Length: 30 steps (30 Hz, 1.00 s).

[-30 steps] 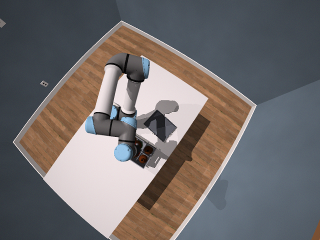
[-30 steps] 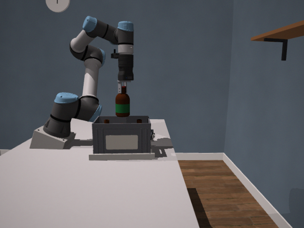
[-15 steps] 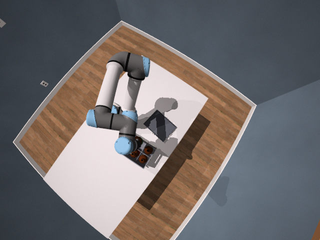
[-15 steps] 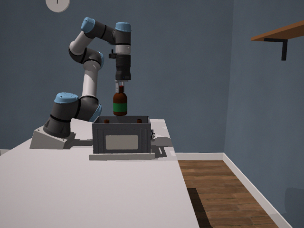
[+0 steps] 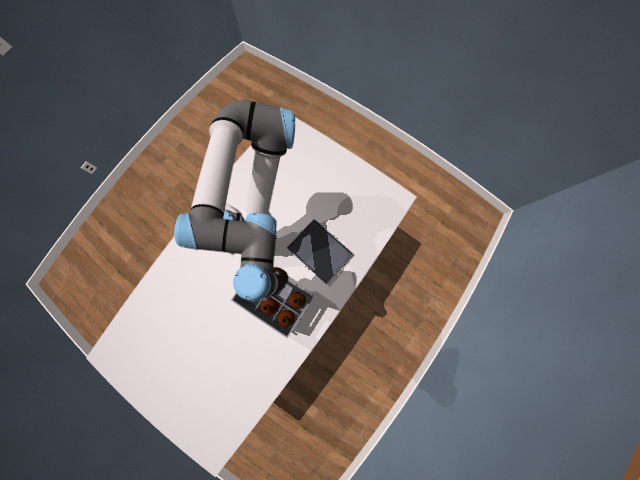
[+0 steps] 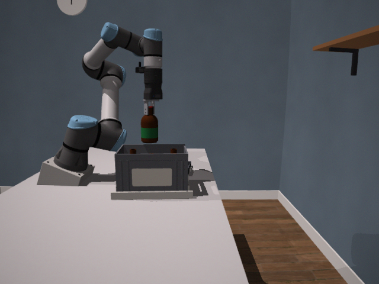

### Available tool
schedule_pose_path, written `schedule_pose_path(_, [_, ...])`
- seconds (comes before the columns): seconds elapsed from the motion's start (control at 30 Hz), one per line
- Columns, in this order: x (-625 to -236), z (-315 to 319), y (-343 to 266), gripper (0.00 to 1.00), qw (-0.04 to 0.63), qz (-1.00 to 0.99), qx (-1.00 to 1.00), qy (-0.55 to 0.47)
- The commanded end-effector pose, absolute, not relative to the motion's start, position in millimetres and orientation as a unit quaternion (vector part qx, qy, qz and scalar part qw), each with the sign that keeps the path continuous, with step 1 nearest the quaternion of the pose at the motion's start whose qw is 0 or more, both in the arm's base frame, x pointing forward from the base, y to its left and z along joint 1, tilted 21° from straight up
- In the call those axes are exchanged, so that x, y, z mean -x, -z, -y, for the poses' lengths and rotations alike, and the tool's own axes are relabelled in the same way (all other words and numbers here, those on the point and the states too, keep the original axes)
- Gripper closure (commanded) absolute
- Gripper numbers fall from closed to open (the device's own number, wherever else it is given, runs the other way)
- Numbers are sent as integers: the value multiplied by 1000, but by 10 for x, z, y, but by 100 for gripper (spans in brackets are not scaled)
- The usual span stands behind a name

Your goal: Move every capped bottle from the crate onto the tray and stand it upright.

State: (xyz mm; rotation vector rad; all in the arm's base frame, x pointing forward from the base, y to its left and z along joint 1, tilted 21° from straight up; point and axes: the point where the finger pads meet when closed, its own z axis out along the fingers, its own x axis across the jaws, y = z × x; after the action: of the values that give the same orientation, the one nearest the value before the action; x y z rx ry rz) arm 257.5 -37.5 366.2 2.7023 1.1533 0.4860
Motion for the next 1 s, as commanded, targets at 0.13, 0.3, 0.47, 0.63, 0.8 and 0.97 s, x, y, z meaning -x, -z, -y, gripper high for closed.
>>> schedule_pose_path(0.13, [-2573,282,-3663,100,82,-386,-904,-163])
schedule_pose_path(0.3, [-2577,182,-3661,100,82,-386,-904,-163])
schedule_pose_path(0.47, [-2581,82,-3659,100,82,-386,-904,-163])
schedule_pose_path(0.63, [-2579,79,-3659,100,82,-386,-904,-164])
schedule_pose_path(0.8, [-2587,-21,-3659,100,82,-386,-904,-163])
schedule_pose_path(0.97, [-2595,-121,-3658,100,82,-386,-904,-163])
